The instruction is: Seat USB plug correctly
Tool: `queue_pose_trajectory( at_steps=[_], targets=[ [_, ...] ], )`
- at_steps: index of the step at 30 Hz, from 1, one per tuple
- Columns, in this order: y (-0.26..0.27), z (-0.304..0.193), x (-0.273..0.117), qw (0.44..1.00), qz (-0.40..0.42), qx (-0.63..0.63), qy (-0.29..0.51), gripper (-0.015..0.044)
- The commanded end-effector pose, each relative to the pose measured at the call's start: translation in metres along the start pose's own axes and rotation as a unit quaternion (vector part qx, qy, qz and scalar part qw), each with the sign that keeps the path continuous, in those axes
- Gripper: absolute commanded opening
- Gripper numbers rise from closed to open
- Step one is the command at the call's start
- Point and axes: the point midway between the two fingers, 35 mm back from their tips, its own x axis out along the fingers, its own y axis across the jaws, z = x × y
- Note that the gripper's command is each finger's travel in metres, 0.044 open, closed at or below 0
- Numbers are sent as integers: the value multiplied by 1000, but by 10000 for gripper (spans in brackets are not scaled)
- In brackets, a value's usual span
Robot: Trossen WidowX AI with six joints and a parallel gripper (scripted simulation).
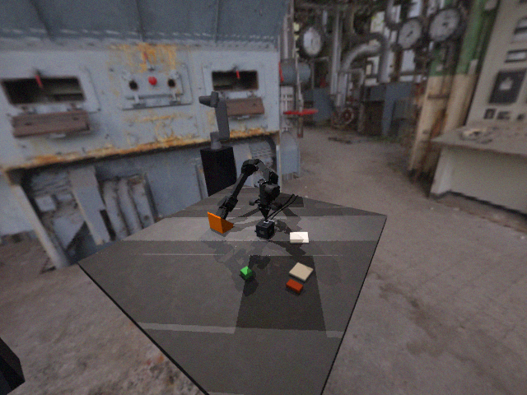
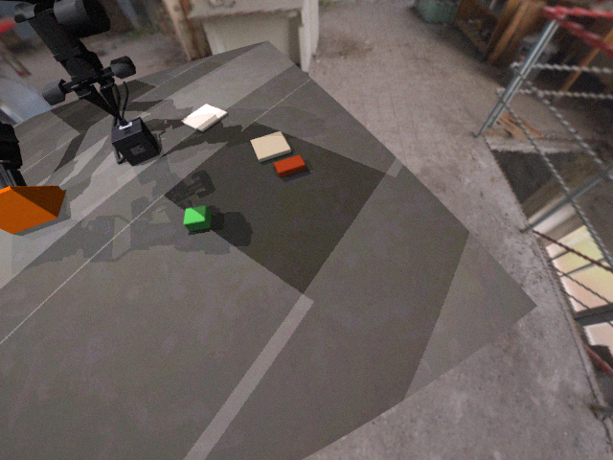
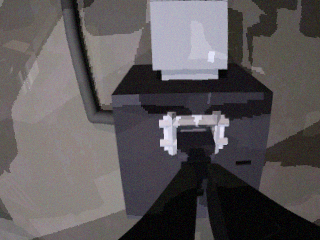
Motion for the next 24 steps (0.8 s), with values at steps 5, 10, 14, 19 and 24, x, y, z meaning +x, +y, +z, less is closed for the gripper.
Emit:
queue_pose_trajectory(
  at_steps=[5, 10, 14, 19, 24],
  targets=[
    [0, 0, 1, 1000, -1, 1, -1, 0],
    [0, 0, 2, 1000, -1, 1, -1, 0],
    [0, 0, 2, 1000, -1, 1, -1, 0],
    [0, 0, 3, 1000, -1, 1, -1, 0],
    [0, 0, 4, 1000, -1, 1, -1, 0]
  ],
)
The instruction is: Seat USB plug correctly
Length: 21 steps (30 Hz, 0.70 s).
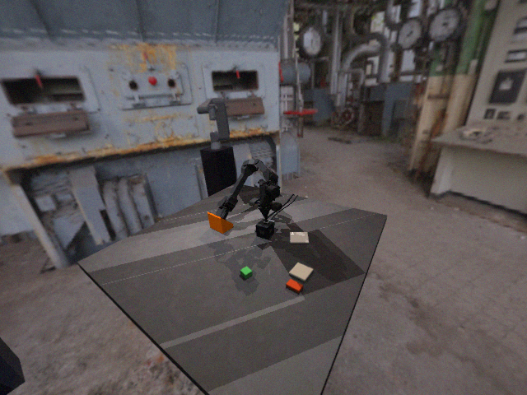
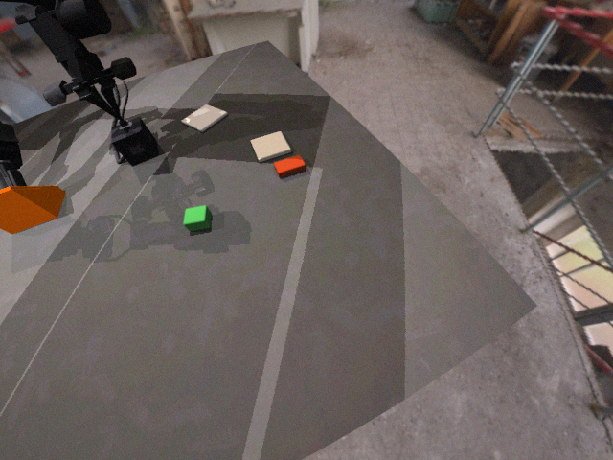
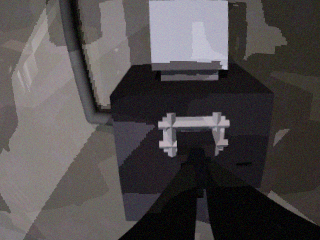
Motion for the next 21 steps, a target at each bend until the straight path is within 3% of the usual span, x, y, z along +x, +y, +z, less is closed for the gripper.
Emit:
queue_pose_trajectory(
  at_steps=[1, 21],
  targets=[
    [0, 1, 1, 1000, -1, 1, -2, 0],
    [0, 1, 3, 1000, -1, 1, -2, 0]
  ],
)
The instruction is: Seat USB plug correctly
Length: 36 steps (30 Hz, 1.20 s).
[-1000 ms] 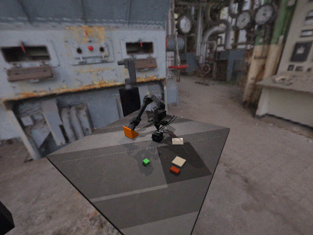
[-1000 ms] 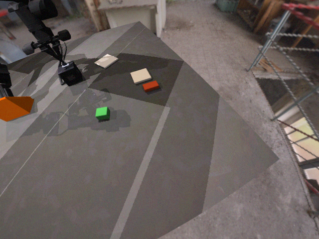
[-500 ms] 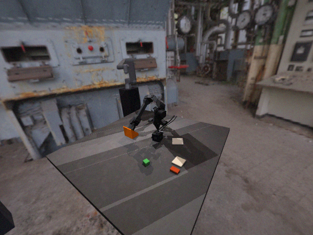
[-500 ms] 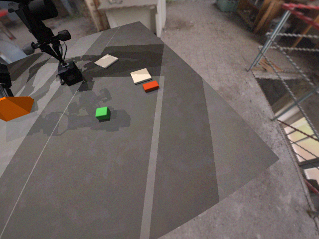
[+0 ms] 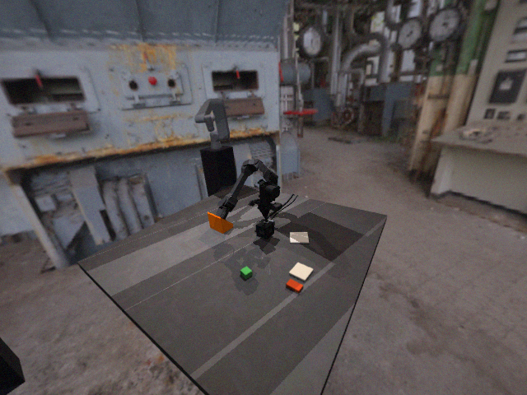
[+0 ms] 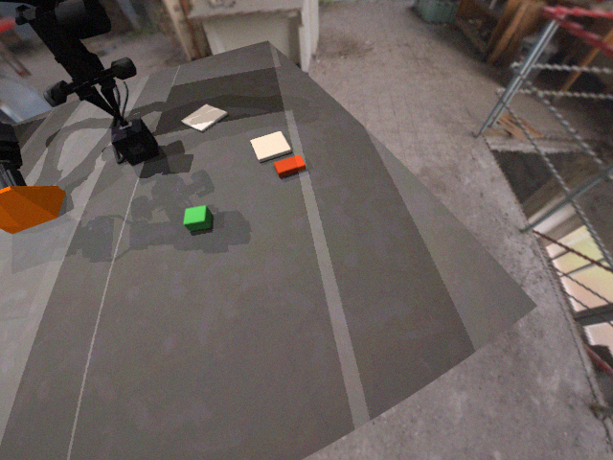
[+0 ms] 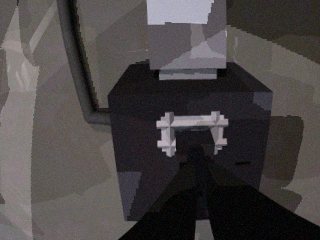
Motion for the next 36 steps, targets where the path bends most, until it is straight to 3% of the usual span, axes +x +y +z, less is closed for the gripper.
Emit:
queue_pose_trajectory(
  at_steps=[1, 28, 32, 36],
  targets=[
    [0, 1, 2, 1000, 2, -1, -2, 0],
    [0, 1, 2, 1000, 2, -1, -2, 0],
    [0, 0, 0, 1000, 0, 1, 0, 95],
    [0, 0, 0, 1000, 0, 1, 0, 95]
  ],
)
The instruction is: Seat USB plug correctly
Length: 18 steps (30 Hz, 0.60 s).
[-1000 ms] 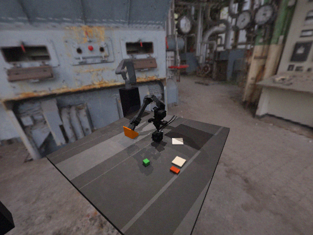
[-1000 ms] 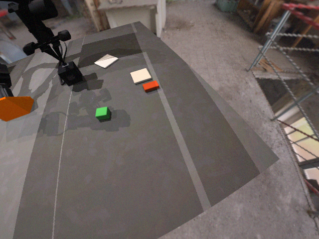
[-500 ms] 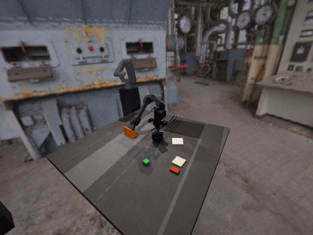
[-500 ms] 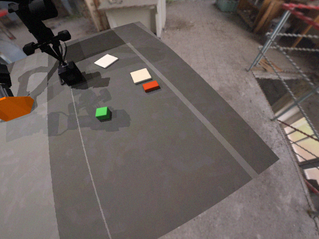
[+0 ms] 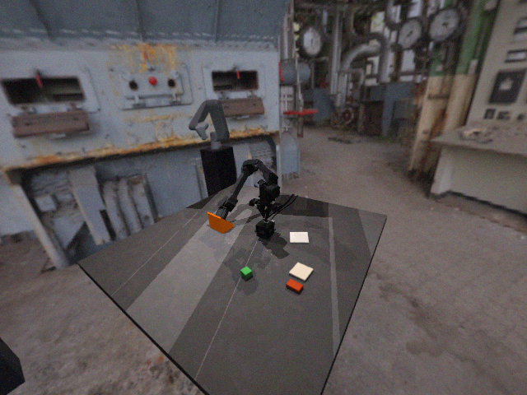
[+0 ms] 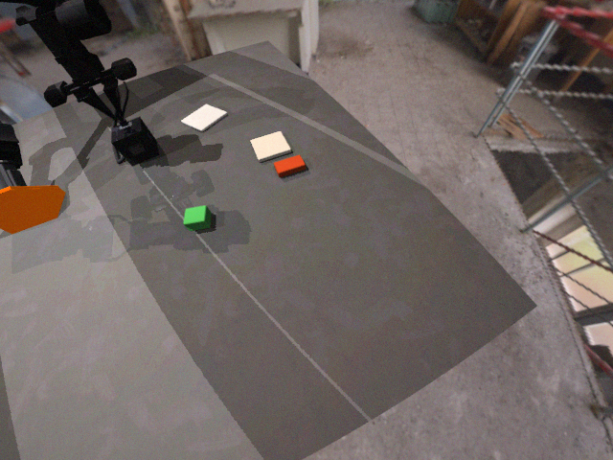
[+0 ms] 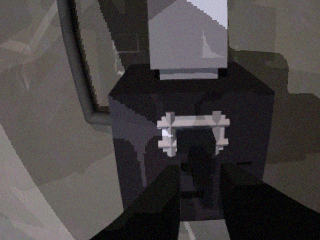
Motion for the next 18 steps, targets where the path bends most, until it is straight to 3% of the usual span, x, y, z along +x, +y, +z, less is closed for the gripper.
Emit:
queue_pose_trajectory(
  at_steps=[1, 18],
  targets=[
    [0, 0, 0, 1000, 0, 1, 0, 95],
    [0, -1, -4, 1000, 0, 0, 0, 95]
  ],
)
